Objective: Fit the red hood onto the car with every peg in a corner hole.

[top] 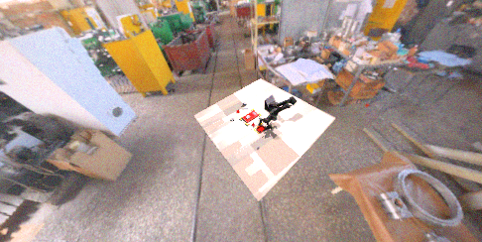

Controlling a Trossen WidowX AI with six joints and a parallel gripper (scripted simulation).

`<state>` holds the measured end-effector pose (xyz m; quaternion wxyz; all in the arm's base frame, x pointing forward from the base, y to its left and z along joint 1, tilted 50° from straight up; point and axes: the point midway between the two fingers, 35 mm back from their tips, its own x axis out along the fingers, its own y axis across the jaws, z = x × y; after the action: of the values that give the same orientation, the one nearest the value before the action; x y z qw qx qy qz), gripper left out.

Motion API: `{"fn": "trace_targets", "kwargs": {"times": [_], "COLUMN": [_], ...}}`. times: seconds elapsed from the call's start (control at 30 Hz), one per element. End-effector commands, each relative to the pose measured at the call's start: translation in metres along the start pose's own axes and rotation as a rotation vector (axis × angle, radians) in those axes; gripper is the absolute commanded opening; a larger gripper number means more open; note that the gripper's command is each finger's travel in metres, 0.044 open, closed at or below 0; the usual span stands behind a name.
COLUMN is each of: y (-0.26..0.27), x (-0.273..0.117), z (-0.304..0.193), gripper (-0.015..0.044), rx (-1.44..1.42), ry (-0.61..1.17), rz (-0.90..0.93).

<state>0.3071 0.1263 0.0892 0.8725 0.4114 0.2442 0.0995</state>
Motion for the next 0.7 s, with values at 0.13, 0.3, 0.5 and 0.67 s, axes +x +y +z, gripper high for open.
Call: {"fn": "trace_targets", "kwargs": {"times": [0.13, 0.3, 0.5, 0.67], "y": [-0.0030, -0.0031, -0.0031, -0.0003], "x": [0.0019, 0.0030, 0.0039, 0.0037], "z": [-0.0057, -0.0079, -0.0099, -0.0077], "gripper": [0.0440, 0.0440, 0.0440, 0.0400], "rx": [0.003, 0.003, 0.003, 0.000], "ry": [0.005, 0.005, 0.005, 0.002], "rz": [-0.009, -0.009, -0.009, 0.000]}}
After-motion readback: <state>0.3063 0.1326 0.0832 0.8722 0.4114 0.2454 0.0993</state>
